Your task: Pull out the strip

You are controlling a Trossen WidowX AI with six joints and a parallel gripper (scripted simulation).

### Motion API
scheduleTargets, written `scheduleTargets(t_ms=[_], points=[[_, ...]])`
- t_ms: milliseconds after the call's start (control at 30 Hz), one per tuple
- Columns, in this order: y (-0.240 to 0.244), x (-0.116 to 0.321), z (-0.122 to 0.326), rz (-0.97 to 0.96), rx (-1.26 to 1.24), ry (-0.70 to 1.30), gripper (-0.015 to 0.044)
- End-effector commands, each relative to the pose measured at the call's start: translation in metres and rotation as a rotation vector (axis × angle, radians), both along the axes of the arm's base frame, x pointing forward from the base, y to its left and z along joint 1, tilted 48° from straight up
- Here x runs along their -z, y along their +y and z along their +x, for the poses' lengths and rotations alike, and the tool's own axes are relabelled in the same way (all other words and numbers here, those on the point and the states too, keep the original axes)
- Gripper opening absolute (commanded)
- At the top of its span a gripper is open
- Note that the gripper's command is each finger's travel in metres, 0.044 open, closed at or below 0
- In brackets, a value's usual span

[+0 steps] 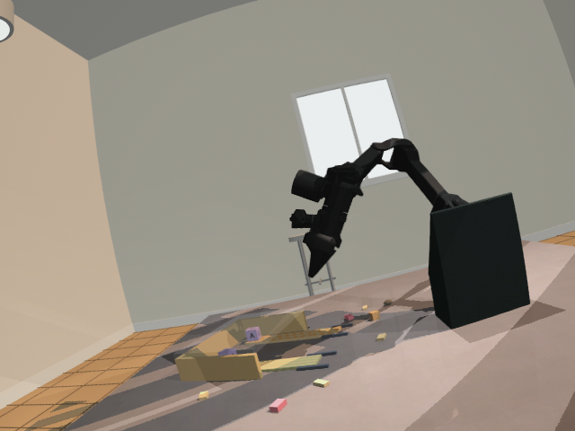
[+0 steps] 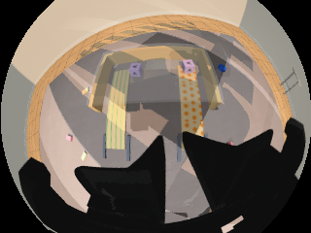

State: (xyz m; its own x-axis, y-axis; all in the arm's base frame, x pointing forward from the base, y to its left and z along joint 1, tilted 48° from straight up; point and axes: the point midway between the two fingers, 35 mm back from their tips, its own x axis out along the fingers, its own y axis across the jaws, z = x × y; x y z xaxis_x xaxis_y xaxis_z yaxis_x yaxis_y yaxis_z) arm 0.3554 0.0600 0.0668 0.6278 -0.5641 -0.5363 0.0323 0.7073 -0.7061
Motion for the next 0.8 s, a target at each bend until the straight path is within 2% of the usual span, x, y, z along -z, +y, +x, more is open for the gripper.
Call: scheduleTargets(t_ms=[0,200,767], points=[[-0.053,0.005,0.021,0.024,0.289,0.166,0.0],[-0.096,0.0,0.023,0.035,0.508,0.272,0.0],[-0.101,0.003,0.024,0.036,0.513,0.275,0.0]])
